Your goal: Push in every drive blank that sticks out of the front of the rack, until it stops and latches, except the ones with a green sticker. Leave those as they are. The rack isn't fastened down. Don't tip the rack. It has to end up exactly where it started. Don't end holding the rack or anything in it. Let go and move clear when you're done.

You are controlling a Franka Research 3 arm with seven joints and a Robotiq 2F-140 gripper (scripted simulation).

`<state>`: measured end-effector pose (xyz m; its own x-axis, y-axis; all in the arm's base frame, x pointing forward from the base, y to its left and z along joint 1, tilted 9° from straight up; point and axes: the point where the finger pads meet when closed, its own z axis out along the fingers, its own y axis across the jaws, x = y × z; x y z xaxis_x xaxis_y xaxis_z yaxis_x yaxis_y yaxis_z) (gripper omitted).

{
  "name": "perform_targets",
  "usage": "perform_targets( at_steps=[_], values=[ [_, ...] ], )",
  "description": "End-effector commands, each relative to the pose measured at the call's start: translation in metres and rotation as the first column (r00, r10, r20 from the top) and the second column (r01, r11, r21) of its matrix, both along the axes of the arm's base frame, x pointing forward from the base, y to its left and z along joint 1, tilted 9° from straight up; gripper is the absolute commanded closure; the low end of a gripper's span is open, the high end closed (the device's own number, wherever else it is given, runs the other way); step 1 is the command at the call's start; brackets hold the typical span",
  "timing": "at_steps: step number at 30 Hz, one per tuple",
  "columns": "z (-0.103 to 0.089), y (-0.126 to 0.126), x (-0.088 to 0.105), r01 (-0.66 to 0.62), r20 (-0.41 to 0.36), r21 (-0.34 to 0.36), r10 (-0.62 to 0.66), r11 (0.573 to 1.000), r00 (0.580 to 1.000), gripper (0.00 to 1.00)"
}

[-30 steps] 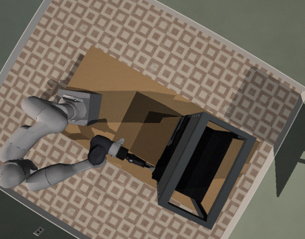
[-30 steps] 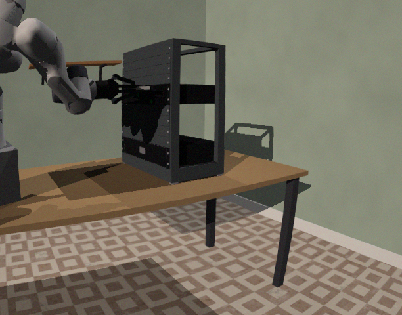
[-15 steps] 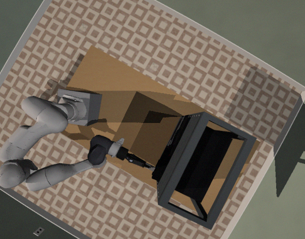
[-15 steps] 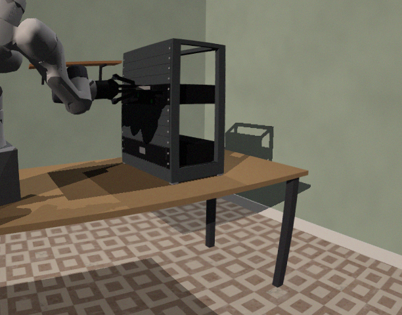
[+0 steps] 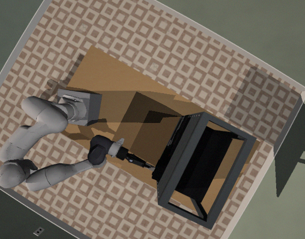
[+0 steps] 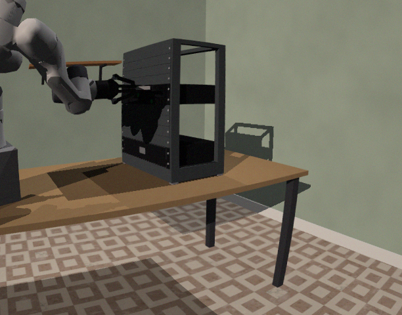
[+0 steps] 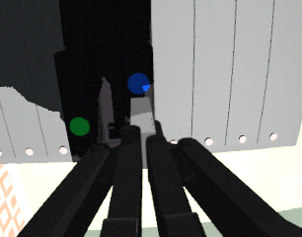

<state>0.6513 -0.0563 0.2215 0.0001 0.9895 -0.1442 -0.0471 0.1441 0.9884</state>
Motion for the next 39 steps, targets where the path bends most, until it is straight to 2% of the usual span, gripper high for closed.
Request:
perform_targets(
  at_steps=[1,9,21,28,39],
  values=[
    [0.001,-0.002,0.001,0.002,-0.001,0.0,-0.002,1.0,1.0,1.0],
    [0.0,-0.002,0.01,0.002,-0.001,0.0,-0.002,1.0,1.0,1.0],
    [0.0,-0.001,0.011,0.002,-0.001,0.0,-0.002,1.0,1.0,1.0],
    [-0.001,0.0,0.02,0.002,-0.001,0.0,-0.002,1.0,1.0,1.0],
    [-0.001,0.001,0.021,0.002,-0.001,0.0,-0.002,1.0,1.0,1.0]
  ],
)
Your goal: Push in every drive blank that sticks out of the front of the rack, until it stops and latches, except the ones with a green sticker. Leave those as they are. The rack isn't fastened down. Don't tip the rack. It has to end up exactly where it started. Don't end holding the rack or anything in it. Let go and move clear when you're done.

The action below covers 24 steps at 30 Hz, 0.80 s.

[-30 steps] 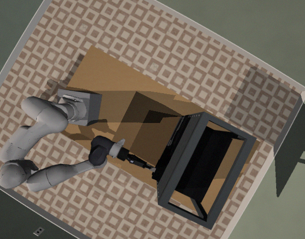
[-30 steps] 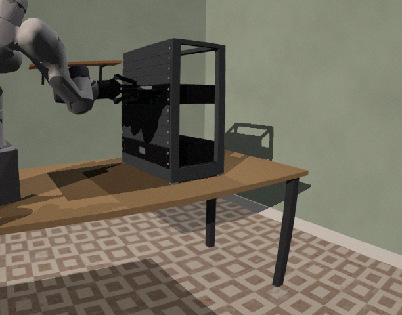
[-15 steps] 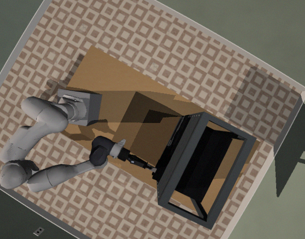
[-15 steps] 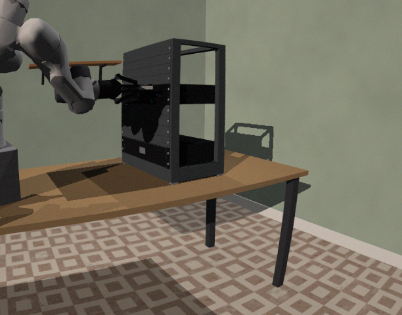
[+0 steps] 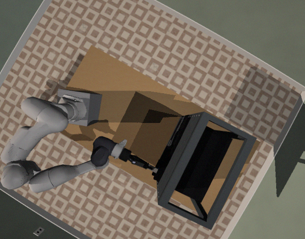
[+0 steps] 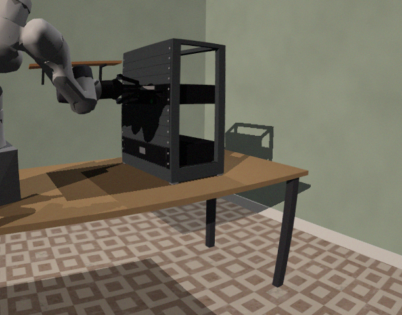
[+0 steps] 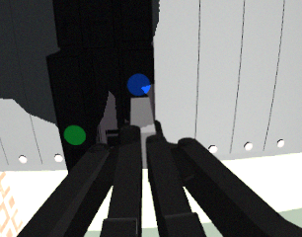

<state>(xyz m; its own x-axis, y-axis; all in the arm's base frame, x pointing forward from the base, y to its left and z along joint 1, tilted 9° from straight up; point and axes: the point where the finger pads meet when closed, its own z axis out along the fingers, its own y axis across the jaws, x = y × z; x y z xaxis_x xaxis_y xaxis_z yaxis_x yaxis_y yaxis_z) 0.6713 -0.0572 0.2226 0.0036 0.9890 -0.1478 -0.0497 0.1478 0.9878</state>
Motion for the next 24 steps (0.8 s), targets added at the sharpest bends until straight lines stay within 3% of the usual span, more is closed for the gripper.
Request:
perform_targets(
  at_steps=[1,24],
  values=[
    [-0.002,0.002,0.001,-0.001,-0.004,0.004,0.001,1.0,1.0,1.0],
    [-0.002,0.003,0.013,-0.001,-0.004,0.004,0.001,1.0,1.0,1.0]
  ],
)
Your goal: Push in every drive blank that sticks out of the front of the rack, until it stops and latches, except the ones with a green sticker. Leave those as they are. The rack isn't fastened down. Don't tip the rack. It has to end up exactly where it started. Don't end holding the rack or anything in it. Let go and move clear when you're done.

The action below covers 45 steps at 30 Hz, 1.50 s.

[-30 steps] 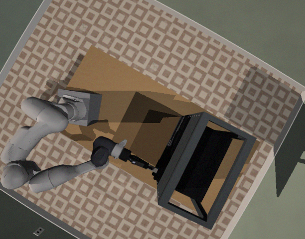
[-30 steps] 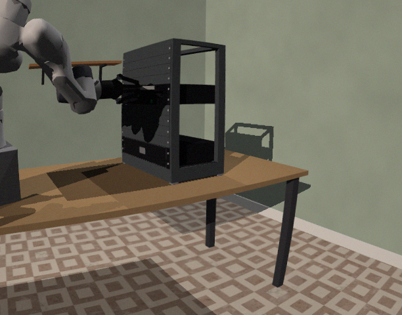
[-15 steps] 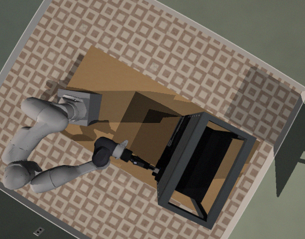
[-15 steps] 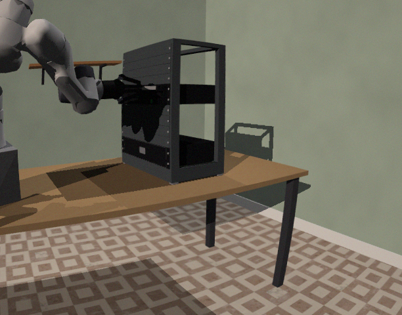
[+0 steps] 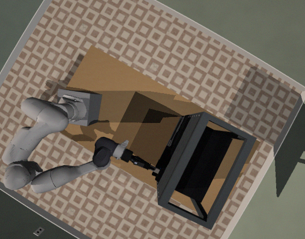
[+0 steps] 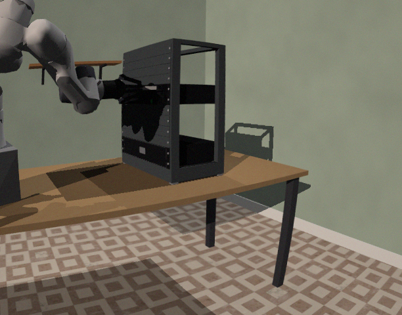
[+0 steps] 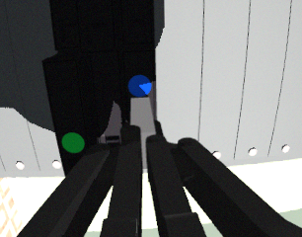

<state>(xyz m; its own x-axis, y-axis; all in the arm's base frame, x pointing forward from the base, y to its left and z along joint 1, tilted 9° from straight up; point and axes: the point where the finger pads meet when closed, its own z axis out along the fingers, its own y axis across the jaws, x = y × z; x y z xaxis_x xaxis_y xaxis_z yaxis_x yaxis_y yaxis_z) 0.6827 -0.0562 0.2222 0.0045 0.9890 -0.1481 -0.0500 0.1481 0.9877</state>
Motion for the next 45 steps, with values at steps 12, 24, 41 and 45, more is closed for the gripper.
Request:
perform_targets(
  at_steps=[12,24,41,45],
  values=[
    [-0.0021,0.0021,0.0022,-0.002,-0.005,0.004,0.002,1.0,1.0,1.0],
    [-0.002,0.0023,0.0052,-0.002,-0.005,0.004,0.002,1.0,1.0,1.0],
    [-0.002,0.0026,0.0082,-0.002,-0.005,0.004,0.002,1.0,1.0,1.0],
    [-0.002,0.0026,0.0082,-0.002,-0.005,0.004,0.002,1.0,1.0,1.0]
  ],
)
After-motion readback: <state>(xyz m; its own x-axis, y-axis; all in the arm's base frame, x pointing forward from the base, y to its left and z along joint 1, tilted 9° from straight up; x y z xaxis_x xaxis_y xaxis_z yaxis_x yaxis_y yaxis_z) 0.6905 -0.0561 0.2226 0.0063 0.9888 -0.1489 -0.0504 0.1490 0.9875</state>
